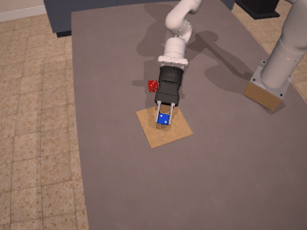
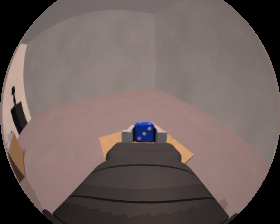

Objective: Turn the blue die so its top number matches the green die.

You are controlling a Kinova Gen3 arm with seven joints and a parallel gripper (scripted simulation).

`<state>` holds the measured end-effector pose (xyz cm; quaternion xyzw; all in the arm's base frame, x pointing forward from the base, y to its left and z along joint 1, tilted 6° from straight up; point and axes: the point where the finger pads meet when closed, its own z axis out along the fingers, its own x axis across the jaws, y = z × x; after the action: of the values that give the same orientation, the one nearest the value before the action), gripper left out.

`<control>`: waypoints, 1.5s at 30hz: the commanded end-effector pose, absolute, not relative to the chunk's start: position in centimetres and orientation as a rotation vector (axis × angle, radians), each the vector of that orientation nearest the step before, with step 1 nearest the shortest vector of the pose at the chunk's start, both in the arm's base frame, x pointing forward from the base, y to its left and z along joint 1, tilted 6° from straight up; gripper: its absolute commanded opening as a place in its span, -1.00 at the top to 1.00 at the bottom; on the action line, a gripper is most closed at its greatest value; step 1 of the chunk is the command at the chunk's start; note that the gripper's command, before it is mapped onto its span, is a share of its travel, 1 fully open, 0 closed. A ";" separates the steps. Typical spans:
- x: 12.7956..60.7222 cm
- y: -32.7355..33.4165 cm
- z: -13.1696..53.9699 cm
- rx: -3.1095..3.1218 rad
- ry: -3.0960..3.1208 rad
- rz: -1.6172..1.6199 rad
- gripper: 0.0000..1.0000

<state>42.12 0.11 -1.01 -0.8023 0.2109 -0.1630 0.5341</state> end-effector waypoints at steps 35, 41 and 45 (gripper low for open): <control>42.2 0.2 -2.4 -1.922 0.491 -0.397 -0.14; 42.2 0.2 -2.4 -1.922 0.491 -0.397 -0.14; 42.2 0.2 -2.4 -1.922 0.491 -0.397 -0.14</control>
<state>42.24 0.19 -2.08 -0.8021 0.2111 -0.1631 0.5343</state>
